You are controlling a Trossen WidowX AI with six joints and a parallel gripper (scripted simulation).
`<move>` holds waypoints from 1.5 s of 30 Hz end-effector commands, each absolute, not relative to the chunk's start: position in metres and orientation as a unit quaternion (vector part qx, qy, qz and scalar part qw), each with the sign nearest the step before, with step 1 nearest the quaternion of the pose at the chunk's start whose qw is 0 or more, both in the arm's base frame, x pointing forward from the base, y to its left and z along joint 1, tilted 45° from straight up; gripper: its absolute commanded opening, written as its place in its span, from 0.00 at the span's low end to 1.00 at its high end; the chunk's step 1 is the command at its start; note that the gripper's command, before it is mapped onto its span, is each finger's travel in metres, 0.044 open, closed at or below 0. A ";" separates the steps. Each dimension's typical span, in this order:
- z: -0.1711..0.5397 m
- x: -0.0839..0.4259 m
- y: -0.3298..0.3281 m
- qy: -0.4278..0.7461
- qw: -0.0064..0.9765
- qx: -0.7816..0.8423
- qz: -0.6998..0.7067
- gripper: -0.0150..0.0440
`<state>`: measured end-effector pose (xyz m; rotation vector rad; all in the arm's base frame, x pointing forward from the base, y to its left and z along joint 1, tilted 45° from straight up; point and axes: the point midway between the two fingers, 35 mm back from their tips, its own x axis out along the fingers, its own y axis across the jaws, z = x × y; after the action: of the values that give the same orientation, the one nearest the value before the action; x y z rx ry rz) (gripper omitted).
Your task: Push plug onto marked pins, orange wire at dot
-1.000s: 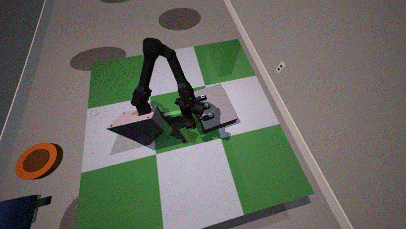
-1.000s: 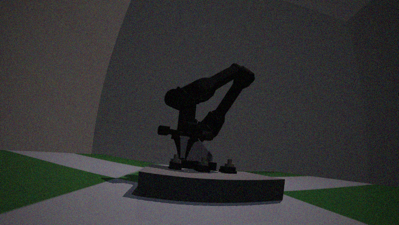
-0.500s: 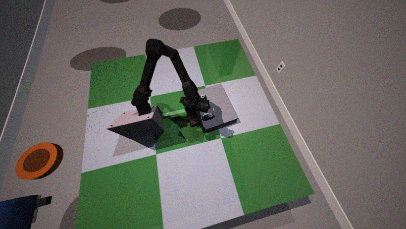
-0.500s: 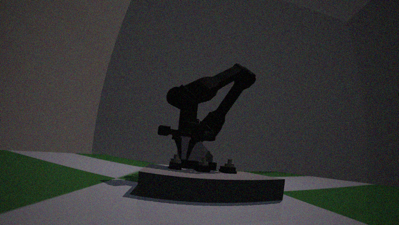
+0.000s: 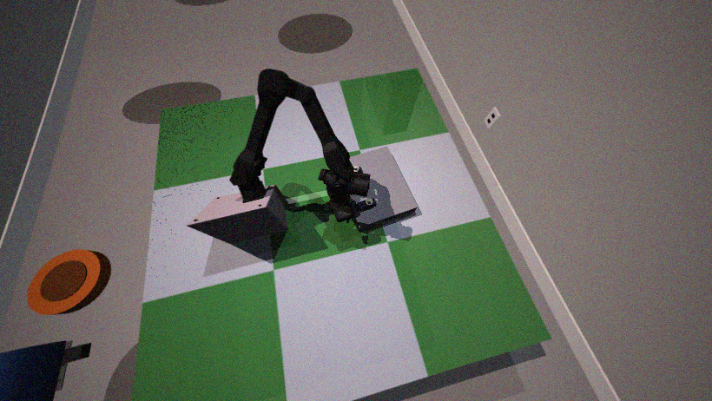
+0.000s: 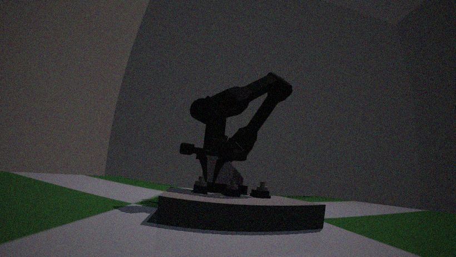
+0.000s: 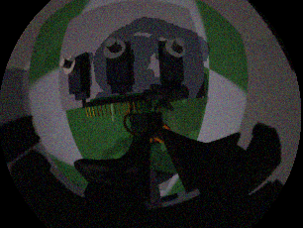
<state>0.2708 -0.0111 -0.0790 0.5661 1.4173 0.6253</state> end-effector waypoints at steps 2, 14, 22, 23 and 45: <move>-0.079 0.275 -0.012 0.630 0.679 0.254 0.278 0.25; -0.077 0.283 -0.011 0.630 0.679 0.254 0.278 0.25; -0.076 0.288 -0.011 0.630 0.679 0.254 0.278 0.25; -0.076 0.288 -0.011 0.630 0.679 0.254 0.278 0.25; -0.047 0.289 -0.043 0.630 0.680 0.253 0.277 0.88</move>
<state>0.2851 -0.0181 -0.0695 0.5832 1.4355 0.6336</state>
